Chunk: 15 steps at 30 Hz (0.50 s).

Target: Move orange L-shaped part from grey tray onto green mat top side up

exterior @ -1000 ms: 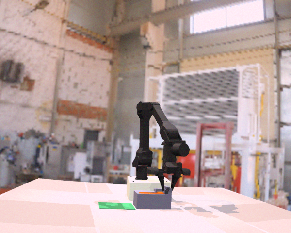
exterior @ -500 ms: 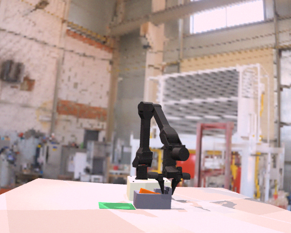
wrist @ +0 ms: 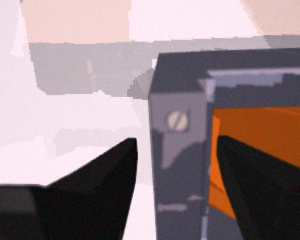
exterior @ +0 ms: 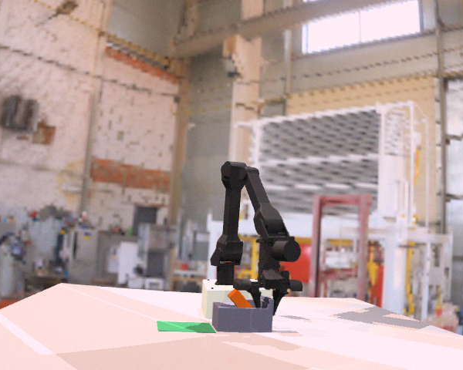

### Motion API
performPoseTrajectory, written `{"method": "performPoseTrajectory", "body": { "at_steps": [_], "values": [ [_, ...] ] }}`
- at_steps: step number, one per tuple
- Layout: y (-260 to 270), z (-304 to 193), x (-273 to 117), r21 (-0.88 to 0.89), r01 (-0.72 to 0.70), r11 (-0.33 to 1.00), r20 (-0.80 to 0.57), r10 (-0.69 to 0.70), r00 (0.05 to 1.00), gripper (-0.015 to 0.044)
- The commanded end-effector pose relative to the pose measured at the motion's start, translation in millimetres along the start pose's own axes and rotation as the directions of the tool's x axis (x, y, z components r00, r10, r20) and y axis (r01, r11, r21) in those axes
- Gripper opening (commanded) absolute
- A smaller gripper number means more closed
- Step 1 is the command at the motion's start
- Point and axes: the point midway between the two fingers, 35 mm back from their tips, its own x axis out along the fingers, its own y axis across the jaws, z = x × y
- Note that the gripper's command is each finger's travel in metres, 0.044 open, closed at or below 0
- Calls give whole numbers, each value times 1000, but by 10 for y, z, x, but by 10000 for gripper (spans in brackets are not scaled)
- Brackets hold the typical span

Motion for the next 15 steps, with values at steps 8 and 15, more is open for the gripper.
{"method": "performPoseTrajectory", "body": {
  "at_steps": [8, 15],
  "values": [
    [-17, -24, 29, -4, 9, 1000, -9, -9, 1000, 180],
    [-2, -7, 11, 0, 1, 1000, -3, -1, 1000, 180]
  ]
}}
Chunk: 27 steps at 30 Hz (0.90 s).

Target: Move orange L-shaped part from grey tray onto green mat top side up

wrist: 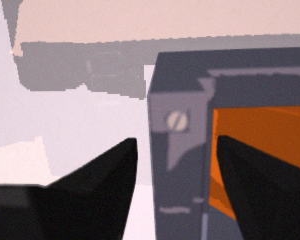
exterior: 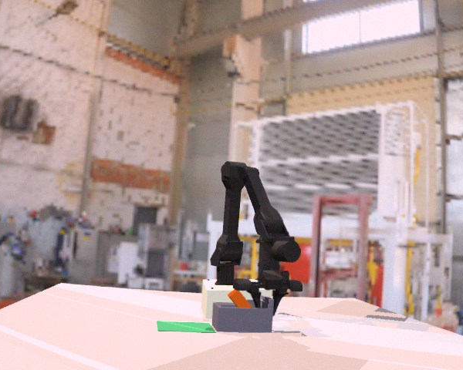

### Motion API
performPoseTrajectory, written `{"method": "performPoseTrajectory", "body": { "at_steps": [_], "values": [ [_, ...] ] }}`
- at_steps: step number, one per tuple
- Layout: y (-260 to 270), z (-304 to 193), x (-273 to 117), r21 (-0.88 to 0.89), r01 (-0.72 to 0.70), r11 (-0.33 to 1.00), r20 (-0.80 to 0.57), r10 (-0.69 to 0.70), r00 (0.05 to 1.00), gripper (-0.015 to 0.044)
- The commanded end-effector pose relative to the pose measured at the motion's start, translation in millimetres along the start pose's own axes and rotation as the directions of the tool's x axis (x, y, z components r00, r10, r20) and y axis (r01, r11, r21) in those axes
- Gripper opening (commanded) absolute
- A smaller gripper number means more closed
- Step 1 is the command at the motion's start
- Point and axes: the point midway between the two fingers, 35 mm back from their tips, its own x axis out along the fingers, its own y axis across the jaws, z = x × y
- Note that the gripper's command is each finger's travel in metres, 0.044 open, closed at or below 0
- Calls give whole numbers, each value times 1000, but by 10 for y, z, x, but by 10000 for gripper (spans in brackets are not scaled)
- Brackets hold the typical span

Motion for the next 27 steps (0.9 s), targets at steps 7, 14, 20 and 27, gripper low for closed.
{"method": "performPoseTrajectory", "body": {
  "at_steps": [7, 14, 20, 27],
  "values": [
    [26, -3, -28, -1, 2, 1000, -1, -2, 1000, 180],
    [108, -15, -121, -3, 7, 1000, -6, -7, 1000, 180],
    [76, 38, -558, -3, 7, 1000, -5, -7, 1000, 180],
    [-4, -4, -1089, -3, 7, 1000, -6, -7, 1000, 180]
  ]
}}
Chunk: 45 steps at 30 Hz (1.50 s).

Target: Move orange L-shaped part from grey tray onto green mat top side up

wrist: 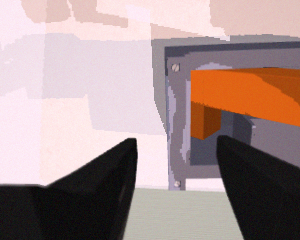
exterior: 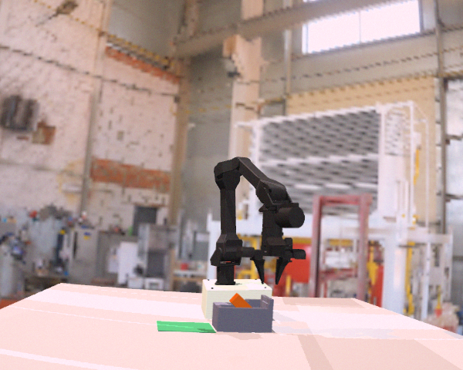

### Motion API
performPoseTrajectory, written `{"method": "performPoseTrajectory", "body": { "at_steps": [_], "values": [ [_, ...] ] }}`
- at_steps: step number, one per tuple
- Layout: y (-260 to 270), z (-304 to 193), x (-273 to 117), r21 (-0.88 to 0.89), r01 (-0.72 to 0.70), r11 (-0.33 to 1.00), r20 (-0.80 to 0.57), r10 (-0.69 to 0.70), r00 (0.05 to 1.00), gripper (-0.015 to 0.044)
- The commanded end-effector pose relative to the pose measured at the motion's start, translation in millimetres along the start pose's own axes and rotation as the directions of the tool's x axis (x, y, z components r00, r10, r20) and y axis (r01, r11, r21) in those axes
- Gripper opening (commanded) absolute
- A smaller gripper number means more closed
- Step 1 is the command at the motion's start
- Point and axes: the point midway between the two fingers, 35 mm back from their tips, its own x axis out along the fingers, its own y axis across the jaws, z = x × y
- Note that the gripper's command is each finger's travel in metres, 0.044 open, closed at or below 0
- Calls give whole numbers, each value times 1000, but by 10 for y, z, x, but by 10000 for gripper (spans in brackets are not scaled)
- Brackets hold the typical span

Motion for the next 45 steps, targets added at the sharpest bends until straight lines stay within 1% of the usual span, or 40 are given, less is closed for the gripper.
{"method": "performPoseTrajectory", "body": {
  "at_steps": [1, 32, 34, 36, 38, 40, 43, 45],
  "values": [
    [-48, -44, -194, -4, 8, 1000, -5, -8, 1000, 180],
    [-36, -46, -158, -1, 4, 1000, -10, -4, 1000, 180],
    [-65, -37, -159, 59, 5, 998, -10, -4, 1000, 233],
    [-129, -19, -162, 188, 7, 982, -9, -5, 1000, 280],
    [-229, 7, -168, 381, 9, 925, -8, -6, 1000, 280],
    [-351, 32, -174, 594, 10, 804, -7, -7, 1000, 280],
    [-539, 59, -185, 846, 10, 533, -6, -10, 1000, 280],
    [-664, 68, -192, 951, 8, 308, -5, -12, 1000, 280]
  ]
}}
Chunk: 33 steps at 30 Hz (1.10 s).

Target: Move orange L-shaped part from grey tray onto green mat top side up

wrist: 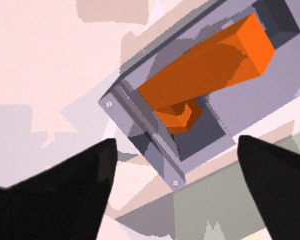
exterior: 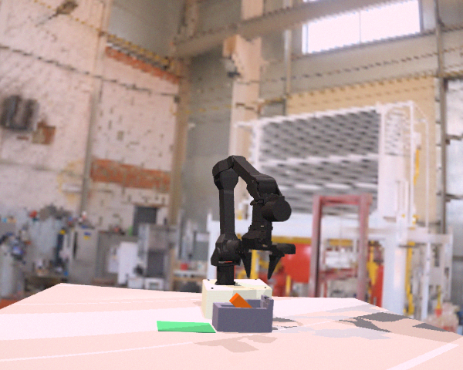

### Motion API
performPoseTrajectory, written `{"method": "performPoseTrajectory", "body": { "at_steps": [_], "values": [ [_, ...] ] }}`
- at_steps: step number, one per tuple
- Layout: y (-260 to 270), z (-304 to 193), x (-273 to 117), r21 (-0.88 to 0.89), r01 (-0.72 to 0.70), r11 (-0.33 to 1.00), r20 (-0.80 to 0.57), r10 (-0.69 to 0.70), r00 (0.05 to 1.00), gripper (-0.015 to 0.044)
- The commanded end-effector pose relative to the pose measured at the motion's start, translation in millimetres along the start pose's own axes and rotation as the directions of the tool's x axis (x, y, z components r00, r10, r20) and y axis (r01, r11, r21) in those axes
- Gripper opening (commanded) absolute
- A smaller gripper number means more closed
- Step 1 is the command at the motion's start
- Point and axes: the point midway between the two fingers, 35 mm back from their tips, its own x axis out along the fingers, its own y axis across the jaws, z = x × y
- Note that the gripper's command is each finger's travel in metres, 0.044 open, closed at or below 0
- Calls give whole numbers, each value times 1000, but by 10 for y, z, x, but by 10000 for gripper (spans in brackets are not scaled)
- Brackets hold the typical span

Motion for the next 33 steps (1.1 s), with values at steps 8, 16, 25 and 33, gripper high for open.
{"method": "performPoseTrajectory", "body": {
  "at_steps": [8, 16, 25, 33],
  "values": [
    [-385, 300, -32, 827, -3, 562, 5, -2, 1000, 280],
    [-385, 301, -19, 827, -4, 562, 5, -2, 1000, 280],
    [-386, 301, 278, 827, -3, 562, 5, -2, 1000, 280],
    [-383, 306, 350, 827, -3, 562, 5, -2, 1000, 280]
  ]
}}
